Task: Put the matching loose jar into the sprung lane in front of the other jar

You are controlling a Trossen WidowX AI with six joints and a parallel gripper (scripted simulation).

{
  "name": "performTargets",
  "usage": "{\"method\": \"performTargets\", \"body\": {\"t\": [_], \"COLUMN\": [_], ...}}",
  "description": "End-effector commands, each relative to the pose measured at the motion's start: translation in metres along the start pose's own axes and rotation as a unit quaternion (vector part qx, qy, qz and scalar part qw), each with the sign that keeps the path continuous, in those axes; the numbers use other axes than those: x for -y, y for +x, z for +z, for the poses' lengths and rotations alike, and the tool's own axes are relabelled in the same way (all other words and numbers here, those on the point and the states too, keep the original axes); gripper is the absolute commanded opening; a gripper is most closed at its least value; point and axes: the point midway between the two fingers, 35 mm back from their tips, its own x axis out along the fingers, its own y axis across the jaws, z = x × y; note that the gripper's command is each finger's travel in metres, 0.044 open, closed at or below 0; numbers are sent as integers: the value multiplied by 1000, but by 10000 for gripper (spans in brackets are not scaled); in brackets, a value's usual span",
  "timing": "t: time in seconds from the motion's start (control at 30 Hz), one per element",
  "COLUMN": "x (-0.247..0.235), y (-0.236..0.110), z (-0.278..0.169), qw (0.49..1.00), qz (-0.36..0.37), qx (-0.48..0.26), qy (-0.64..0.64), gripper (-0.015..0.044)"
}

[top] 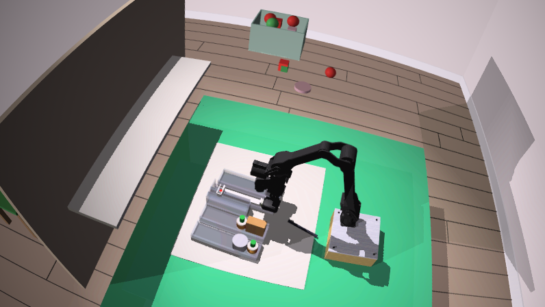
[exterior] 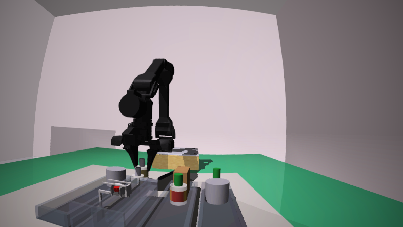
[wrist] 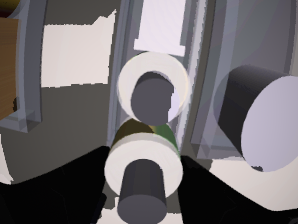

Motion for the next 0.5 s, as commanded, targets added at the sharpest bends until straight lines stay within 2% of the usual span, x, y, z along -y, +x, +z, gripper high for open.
{"method": "performTargets", "body": {"t": [0.0, 0.47], "x": [0, 0], "y": [-3, -5], "z": [10, 16], "qw": [1000, 1000], "qz": [0, 0], "qx": [12, 12], "qy": [1, 1], "gripper": [0, 0]}}
